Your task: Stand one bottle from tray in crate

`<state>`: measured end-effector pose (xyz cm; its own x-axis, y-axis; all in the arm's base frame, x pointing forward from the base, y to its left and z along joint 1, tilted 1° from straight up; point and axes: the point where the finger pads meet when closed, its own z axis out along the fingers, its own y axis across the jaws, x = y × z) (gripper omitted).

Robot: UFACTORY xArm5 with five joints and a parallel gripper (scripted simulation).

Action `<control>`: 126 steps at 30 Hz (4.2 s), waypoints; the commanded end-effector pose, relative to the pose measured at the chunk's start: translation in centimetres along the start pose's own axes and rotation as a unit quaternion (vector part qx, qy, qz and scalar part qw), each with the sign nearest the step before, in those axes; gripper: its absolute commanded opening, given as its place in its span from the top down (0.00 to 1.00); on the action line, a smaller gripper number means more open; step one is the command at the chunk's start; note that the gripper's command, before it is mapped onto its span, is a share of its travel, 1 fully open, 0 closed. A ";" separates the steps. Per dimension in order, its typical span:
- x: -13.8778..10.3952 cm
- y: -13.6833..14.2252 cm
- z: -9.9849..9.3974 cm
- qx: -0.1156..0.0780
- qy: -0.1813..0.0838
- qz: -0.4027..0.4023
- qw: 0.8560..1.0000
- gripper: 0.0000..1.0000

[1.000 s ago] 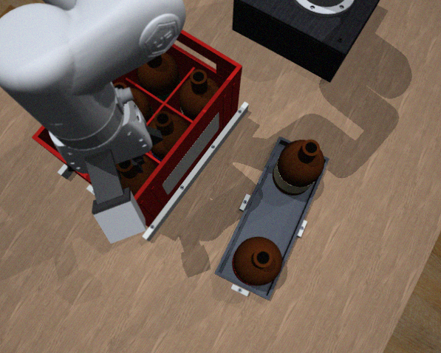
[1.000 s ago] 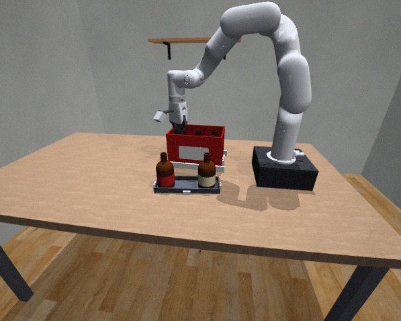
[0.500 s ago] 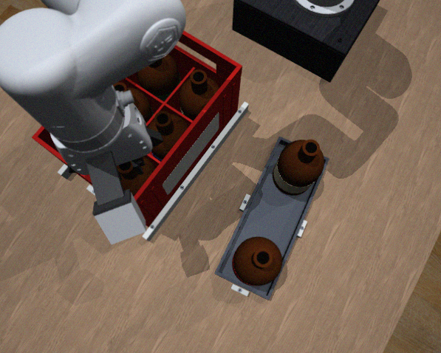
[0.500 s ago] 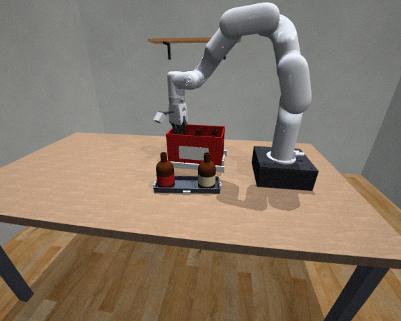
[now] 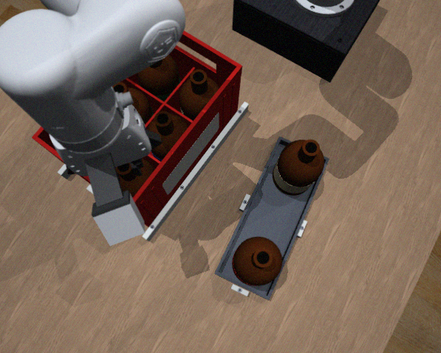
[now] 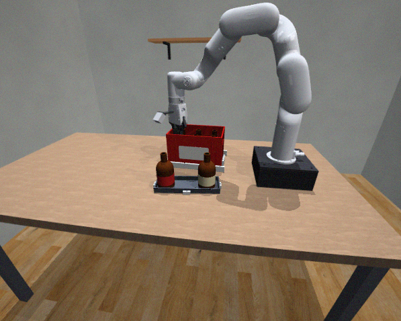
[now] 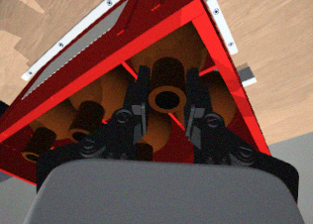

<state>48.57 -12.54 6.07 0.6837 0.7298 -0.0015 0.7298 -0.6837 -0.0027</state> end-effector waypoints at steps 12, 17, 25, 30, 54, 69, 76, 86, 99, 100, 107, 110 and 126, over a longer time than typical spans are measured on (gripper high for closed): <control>-0.1 -0.2 0.3 0.003 -0.002 0.000 1.000 1.00; -0.1 -0.2 0.3 0.003 -0.002 0.000 1.000 1.00; -0.1 -0.2 0.3 0.003 -0.002 0.000 1.000 0.35; -0.1 -0.2 0.3 0.003 -0.002 0.000 1.000 0.35; -0.1 -0.2 0.3 0.003 -0.002 0.000 1.000 0.35; -0.1 -0.2 0.3 0.003 -0.002 0.000 1.000 0.35; -0.1 -0.2 -0.1 0.003 -0.002 0.000 1.000 0.35; -0.1 -0.2 -1.3 0.003 -0.002 0.000 1.000 0.35; -0.1 -0.2 -3.9 0.003 -0.002 0.000 1.000 0.35; 0.0 -0.2 -4.1 0.003 -0.002 0.000 1.000 0.35; 0.0 -0.2 -5.8 0.003 -0.002 0.000 1.000 0.35; 0.0 -0.2 -6.4 0.003 -0.002 0.000 1.000 0.35; 0.0 -0.2 -7.9 0.003 -0.002 0.000 1.000 0.35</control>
<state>48.32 -12.37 13.56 0.6837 0.7297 -0.0067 0.7296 -0.6837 -0.0121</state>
